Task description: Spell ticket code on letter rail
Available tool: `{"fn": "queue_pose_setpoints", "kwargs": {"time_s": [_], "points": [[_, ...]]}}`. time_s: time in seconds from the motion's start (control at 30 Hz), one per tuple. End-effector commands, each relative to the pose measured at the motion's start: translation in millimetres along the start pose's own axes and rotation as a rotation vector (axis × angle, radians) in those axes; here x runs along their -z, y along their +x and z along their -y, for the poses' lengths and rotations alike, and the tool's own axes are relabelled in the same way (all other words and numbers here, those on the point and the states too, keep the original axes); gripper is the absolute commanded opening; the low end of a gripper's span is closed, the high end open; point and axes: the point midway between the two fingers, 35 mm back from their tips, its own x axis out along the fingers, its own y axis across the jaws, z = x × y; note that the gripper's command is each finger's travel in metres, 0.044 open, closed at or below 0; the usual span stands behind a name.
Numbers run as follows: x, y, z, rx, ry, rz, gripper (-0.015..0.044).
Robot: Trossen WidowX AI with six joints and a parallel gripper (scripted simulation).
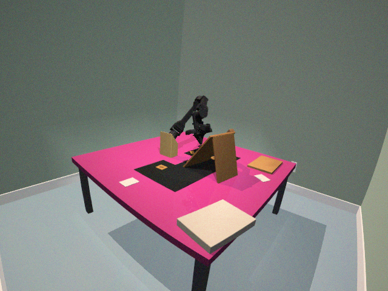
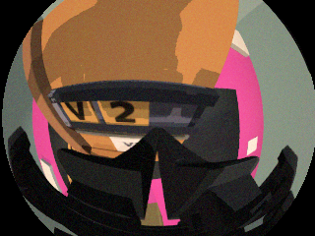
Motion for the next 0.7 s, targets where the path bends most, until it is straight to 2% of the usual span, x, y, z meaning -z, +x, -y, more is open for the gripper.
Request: {"fn": "queue_pose_setpoints", "kwargs": {"time_s": [0.0, 0.67], "points": [[-2.7, -4.5, 1.4, -0.048, -0.031, -0.193, 0.0], [-6.0, 0.6, 0.6, -0.049, -0.031, -0.193, 0.0]]}}
